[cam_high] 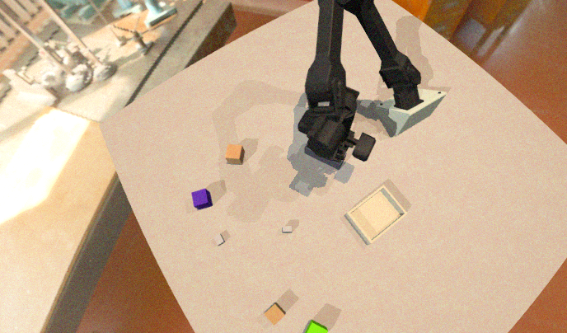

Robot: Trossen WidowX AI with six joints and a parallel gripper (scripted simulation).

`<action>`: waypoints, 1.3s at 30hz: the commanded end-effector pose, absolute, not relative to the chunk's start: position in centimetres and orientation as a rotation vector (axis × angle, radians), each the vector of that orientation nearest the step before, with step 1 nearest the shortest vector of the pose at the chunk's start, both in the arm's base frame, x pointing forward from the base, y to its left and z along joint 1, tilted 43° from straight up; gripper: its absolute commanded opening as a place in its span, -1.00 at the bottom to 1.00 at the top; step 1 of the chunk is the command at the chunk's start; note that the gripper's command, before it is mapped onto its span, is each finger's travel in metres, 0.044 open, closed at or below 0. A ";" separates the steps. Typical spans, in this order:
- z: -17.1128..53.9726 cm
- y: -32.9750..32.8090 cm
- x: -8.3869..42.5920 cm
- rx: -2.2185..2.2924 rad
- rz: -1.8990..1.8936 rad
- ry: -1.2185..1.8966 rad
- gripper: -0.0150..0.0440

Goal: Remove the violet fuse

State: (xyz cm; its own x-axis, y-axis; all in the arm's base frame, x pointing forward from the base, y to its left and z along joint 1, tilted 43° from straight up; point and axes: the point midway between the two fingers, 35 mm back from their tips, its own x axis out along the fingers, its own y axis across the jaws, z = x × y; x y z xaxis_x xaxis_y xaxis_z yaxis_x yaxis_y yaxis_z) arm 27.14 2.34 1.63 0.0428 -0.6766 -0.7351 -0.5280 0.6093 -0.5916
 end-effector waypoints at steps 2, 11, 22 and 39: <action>1.9 2.6 27.2 -1.017 -0.152 1.610 -0.49; 2.7 3.3 27.1 -1.017 -0.152 1.610 -0.49; 3.6 4.2 27.1 -1.017 -0.151 1.610 -0.49; -1.6 11.3 28.0 -1.005 -0.132 1.606 -0.49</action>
